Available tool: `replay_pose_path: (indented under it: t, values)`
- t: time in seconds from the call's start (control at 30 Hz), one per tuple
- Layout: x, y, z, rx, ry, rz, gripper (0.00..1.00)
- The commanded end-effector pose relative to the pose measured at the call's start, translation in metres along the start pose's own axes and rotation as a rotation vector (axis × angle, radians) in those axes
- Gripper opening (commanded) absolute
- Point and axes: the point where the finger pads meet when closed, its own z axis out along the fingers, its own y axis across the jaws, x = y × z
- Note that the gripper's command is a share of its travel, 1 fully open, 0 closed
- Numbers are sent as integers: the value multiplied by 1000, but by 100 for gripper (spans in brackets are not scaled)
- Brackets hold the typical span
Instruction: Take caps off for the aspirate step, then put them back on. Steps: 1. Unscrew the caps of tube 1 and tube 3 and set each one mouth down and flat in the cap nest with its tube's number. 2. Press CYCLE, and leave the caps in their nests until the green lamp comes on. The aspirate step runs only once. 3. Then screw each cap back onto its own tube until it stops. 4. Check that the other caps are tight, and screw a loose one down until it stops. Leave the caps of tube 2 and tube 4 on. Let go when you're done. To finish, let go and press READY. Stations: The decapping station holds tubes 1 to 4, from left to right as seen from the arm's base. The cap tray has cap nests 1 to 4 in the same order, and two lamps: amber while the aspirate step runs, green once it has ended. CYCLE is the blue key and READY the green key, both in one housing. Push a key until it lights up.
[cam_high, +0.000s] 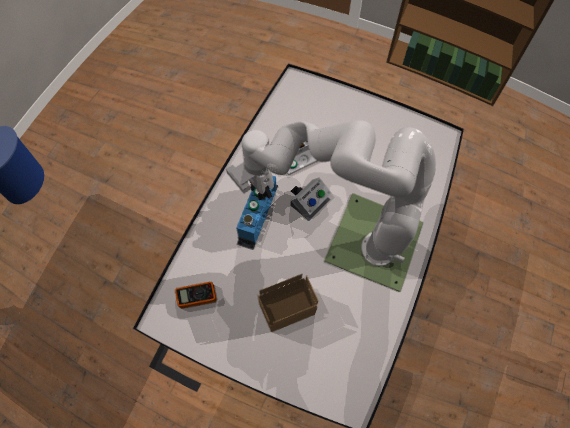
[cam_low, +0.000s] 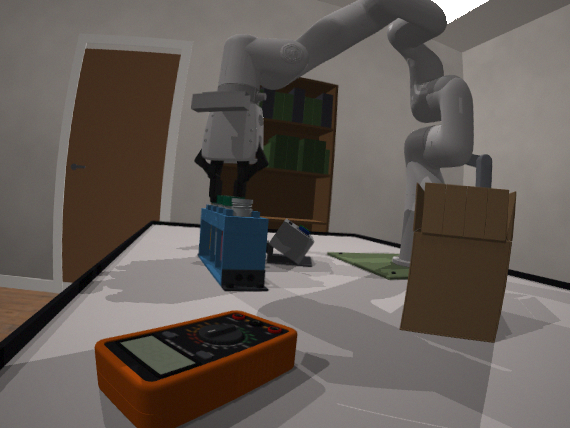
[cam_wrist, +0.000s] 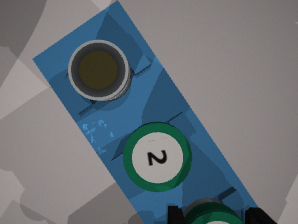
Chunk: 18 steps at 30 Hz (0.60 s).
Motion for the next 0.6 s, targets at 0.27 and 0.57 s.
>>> replay_pose_path:
  t: [0.27,0.57]
  values:
    - [1,1,-2,-4,2,-588,0]
    - [1,1,-2,-4,2,-937,0]
